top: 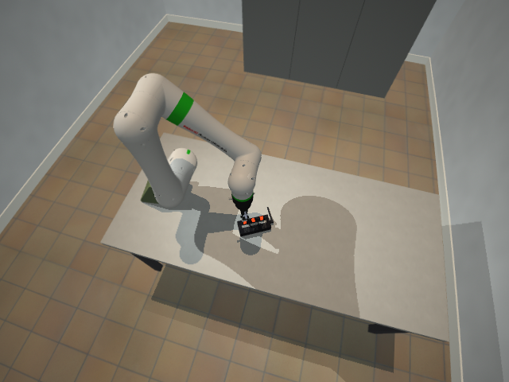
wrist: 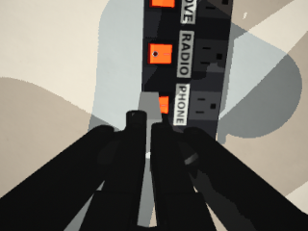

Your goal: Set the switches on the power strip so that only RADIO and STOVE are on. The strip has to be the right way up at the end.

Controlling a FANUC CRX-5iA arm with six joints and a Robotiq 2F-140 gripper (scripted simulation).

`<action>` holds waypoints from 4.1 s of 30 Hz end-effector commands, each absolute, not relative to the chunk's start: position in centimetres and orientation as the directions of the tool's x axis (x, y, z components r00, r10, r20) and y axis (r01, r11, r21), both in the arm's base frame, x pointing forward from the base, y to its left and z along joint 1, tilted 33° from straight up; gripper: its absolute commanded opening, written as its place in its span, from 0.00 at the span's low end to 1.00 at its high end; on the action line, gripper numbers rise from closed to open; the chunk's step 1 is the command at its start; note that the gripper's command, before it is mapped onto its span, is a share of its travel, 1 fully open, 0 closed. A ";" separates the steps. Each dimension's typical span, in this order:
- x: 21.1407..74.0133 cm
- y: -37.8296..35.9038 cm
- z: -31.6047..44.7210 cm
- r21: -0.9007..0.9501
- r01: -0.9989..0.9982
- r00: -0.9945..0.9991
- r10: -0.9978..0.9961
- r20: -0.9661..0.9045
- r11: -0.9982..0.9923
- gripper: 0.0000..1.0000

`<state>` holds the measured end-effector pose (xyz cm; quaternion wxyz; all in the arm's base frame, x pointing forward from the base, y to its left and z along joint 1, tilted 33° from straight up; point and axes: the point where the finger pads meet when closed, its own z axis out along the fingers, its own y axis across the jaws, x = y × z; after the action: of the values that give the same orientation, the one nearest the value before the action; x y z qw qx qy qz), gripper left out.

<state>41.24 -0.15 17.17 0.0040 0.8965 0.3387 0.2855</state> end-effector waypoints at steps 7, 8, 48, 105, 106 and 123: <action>41.4 -0.1 16.9 0.201 0.605 0.607 0.610 0.509 -0.771 0.00; 41.5 -0.1 16.9 0.201 0.605 0.607 0.610 0.509 -0.771 0.00; 39.9 -0.6 19.4 0.201 0.605 0.607 0.610 0.509 -0.771 0.00; 35.2 -2.4 27.1 0.201 0.605 0.607 0.610 0.509 -0.771 1.00; 35.1 -2.4 27.1 0.201 0.605 0.607 0.610 0.509 -0.771 1.00; 35.1 -2.4 27.1 0.201 0.605 0.607 0.610 0.509 -0.771 1.00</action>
<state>35.14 -2.36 27.09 0.0040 0.8965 0.3387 0.2855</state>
